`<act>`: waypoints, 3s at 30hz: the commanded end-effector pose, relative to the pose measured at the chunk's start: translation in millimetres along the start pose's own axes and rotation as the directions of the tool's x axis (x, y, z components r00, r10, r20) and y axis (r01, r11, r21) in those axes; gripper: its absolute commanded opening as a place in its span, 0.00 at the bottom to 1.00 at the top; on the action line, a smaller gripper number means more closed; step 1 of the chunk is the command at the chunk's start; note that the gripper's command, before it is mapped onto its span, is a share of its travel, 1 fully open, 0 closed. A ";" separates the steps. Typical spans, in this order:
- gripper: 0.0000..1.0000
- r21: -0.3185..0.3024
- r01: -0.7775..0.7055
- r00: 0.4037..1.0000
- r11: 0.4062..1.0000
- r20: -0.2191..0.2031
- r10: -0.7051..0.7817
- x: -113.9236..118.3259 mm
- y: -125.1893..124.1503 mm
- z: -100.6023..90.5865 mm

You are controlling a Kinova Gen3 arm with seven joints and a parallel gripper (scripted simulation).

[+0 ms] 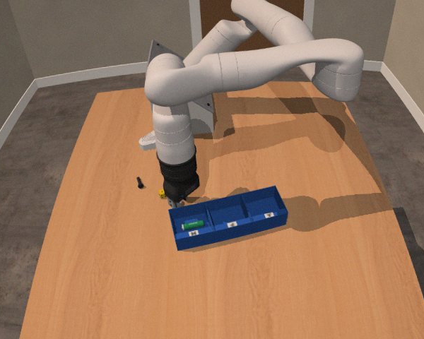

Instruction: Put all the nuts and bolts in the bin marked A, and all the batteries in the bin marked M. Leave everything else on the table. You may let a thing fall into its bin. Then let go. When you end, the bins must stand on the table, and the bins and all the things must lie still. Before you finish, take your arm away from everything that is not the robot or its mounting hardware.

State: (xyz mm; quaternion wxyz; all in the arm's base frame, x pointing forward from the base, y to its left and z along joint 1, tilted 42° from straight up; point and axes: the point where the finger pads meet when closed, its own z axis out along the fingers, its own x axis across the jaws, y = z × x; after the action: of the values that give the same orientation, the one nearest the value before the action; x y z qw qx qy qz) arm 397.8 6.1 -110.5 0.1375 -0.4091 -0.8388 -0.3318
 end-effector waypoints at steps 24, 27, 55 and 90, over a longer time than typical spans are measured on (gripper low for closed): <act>0.34 0.000 0.000 1.000 1.000 -0.002 0.000 0.7 0.1 3.2; 0.34 0.000 0.000 1.000 1.000 -0.002 0.000 0.7 0.1 3.2; 0.34 0.000 -0.004 1.000 1.000 -0.006 0.004 1.3 0.9 -29.5; 0.34 0.000 0.000 1.000 1.000 -0.002 0.000 0.5 0.1 -56.8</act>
State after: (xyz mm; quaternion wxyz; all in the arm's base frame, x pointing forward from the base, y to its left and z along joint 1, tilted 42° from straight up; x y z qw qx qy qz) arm 394.2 -29.2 -69.0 0.1403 -0.4083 -0.8385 -0.3324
